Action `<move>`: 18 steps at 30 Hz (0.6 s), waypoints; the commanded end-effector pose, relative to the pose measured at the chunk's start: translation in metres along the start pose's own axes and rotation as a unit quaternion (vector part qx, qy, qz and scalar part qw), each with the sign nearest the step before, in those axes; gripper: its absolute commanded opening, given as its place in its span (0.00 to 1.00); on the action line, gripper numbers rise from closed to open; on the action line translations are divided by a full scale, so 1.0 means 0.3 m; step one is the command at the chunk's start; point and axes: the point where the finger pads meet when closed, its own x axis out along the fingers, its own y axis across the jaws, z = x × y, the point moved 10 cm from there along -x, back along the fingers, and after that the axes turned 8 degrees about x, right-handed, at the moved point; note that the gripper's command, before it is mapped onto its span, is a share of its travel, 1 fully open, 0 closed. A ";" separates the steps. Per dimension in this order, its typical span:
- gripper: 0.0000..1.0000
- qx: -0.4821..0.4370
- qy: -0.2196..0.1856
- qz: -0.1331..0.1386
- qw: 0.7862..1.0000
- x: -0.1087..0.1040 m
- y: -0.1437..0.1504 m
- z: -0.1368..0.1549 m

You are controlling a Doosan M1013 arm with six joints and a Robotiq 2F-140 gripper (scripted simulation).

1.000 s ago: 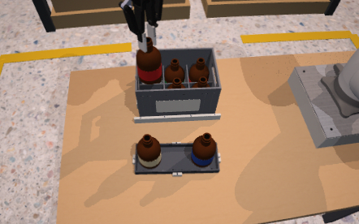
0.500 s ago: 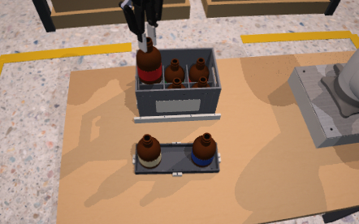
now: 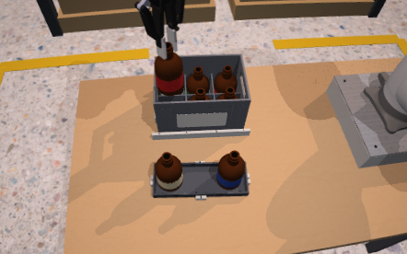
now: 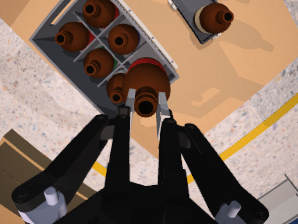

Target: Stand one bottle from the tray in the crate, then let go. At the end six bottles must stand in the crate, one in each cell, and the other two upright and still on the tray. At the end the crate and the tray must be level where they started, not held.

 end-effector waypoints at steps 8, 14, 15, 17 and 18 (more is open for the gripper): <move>0.00 0.001 0.000 0.000 1.000 0.014 -0.006 0.013; 0.00 0.001 0.000 0.000 1.000 0.020 -0.006 0.013; 0.00 0.001 0.000 0.000 1.000 0.022 -0.006 0.013; 0.00 0.001 0.000 0.000 1.000 0.027 -0.006 0.013; 0.00 0.001 0.000 0.000 1.000 0.029 -0.006 0.013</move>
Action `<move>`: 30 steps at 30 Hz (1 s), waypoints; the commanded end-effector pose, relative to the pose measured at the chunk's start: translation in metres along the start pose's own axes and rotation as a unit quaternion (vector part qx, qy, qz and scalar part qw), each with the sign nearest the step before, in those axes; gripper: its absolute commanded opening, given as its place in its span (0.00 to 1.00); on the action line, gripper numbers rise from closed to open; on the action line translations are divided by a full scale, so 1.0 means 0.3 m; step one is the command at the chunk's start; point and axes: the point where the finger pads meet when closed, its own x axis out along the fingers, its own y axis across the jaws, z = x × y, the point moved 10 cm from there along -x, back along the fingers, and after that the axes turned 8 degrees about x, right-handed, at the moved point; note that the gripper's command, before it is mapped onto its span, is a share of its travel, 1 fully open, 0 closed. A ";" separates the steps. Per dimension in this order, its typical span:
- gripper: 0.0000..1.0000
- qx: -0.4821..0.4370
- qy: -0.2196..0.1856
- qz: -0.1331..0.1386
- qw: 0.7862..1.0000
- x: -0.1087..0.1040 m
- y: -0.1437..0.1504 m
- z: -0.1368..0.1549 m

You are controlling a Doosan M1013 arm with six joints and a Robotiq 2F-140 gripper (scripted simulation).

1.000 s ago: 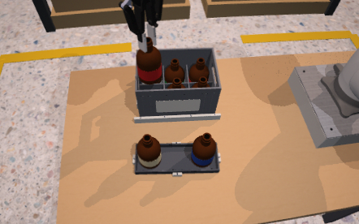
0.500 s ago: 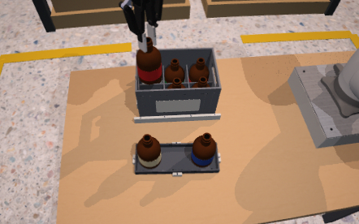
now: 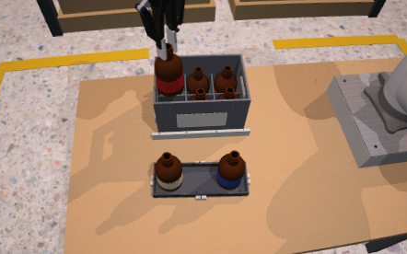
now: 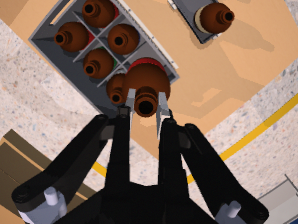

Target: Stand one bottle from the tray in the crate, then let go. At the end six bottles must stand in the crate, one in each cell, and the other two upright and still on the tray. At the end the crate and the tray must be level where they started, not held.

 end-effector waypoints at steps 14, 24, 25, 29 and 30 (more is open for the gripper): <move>0.00 0.001 0.000 0.000 1.000 0.061 -0.006 0.013; 0.00 0.001 0.000 0.000 1.000 0.100 -0.006 0.013; 0.00 0.001 0.000 0.000 1.000 0.103 -0.006 0.013; 0.00 0.001 0.000 0.000 1.000 0.109 -0.006 0.013; 0.00 0.001 0.000 0.000 1.000 0.112 -0.006 0.013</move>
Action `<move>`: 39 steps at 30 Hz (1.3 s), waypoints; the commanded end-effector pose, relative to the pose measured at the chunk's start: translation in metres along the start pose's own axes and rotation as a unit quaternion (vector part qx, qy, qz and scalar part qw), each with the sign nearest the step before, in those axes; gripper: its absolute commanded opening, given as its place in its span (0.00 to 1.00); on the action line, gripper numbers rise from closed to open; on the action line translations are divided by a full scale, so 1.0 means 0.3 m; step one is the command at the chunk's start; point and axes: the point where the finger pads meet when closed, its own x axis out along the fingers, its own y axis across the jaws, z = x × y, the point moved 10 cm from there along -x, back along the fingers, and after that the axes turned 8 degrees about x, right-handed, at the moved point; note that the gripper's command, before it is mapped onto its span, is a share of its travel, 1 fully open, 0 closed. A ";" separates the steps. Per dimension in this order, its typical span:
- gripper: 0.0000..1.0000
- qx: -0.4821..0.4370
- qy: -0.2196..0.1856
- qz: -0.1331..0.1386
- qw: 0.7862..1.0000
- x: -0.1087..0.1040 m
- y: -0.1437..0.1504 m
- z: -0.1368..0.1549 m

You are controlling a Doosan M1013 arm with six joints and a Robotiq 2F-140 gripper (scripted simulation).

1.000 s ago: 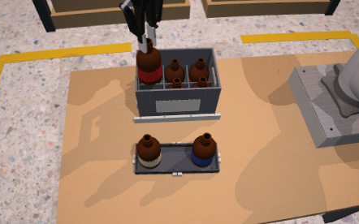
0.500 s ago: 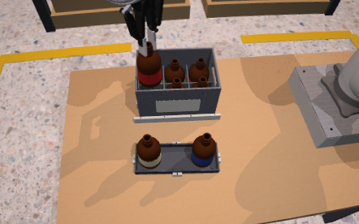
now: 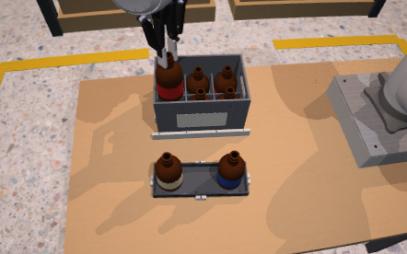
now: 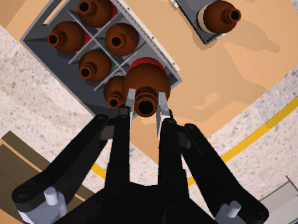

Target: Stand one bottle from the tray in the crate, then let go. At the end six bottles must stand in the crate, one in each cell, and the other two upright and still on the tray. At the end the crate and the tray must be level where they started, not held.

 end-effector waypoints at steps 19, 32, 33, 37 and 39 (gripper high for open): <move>0.00 0.000 0.000 0.000 1.000 0.034 -0.006 0.011; 0.00 0.000 0.000 0.000 1.000 0.034 -0.006 0.011; 0.00 0.000 0.000 0.000 1.000 0.034 -0.006 0.011; 0.00 0.000 0.000 0.000 1.000 0.034 -0.006 0.011; 0.00 0.000 0.000 0.000 1.000 0.034 -0.006 0.011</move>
